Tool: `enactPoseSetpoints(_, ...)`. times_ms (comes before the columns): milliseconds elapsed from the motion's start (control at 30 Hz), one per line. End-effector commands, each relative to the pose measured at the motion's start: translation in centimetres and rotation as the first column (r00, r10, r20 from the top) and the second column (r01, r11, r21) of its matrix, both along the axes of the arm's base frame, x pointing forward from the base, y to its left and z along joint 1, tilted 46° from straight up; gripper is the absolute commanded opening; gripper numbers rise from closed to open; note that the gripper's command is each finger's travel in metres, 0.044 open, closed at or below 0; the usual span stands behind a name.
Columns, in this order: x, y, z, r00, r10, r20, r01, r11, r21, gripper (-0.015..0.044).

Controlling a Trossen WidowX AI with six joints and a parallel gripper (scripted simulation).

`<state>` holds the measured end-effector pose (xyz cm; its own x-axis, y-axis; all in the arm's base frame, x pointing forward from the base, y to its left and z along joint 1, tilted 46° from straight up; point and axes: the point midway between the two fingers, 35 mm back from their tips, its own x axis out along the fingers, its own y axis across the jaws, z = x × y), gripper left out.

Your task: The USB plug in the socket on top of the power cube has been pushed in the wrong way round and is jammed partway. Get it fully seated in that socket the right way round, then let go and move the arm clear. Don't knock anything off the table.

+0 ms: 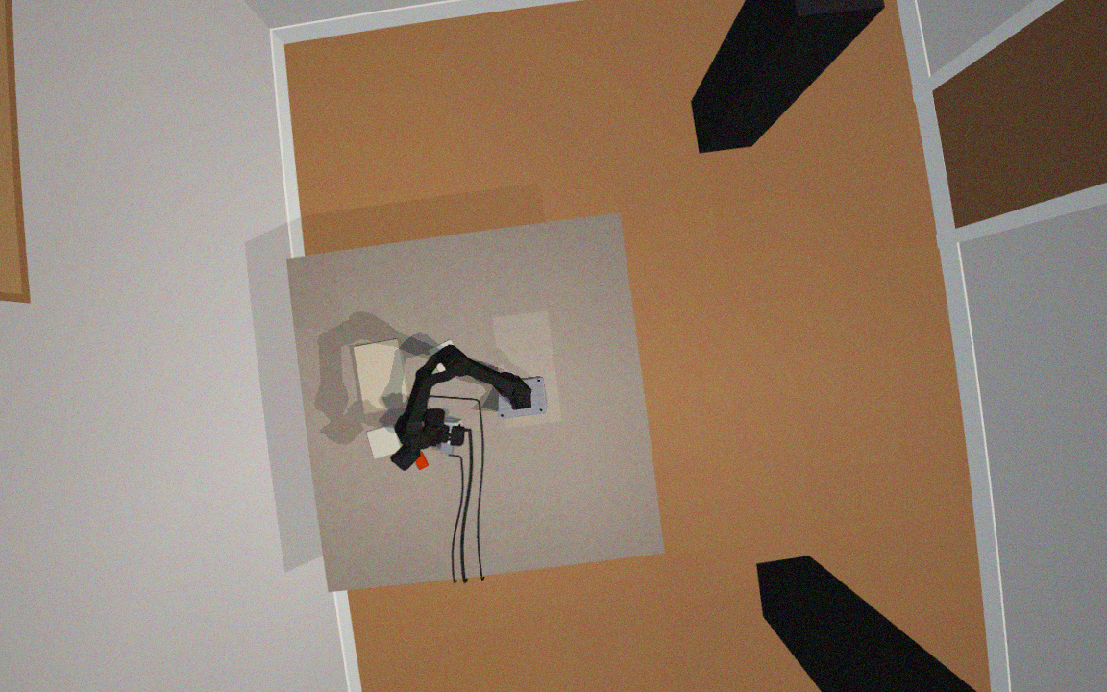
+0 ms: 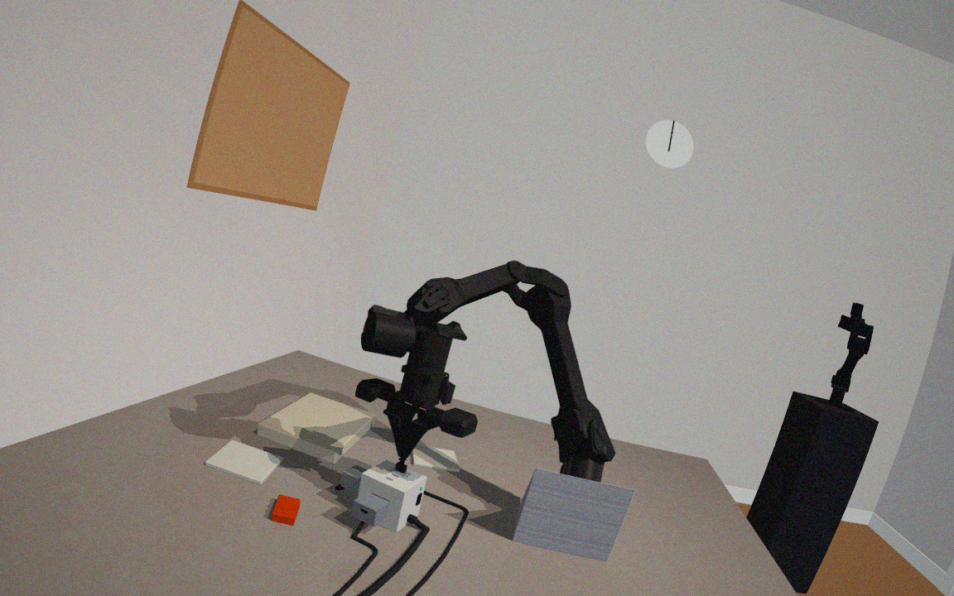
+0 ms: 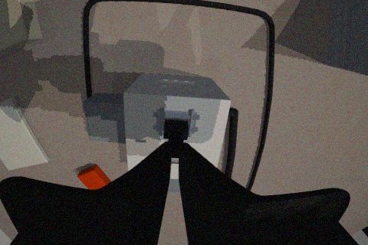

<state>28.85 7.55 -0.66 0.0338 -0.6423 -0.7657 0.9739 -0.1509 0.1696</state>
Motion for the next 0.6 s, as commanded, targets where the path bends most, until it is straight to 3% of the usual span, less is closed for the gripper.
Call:
enactPoseSetpoints(0,0.01,-0.11,-0.09,1.0,0.005,-0.003,-0.005,1.0,-0.004,0.0)
enactPoseSetpoints(567,0.01,-0.26,-0.24,1.0,0.005,-0.003,-0.005,1.0,-0.004,0.0)
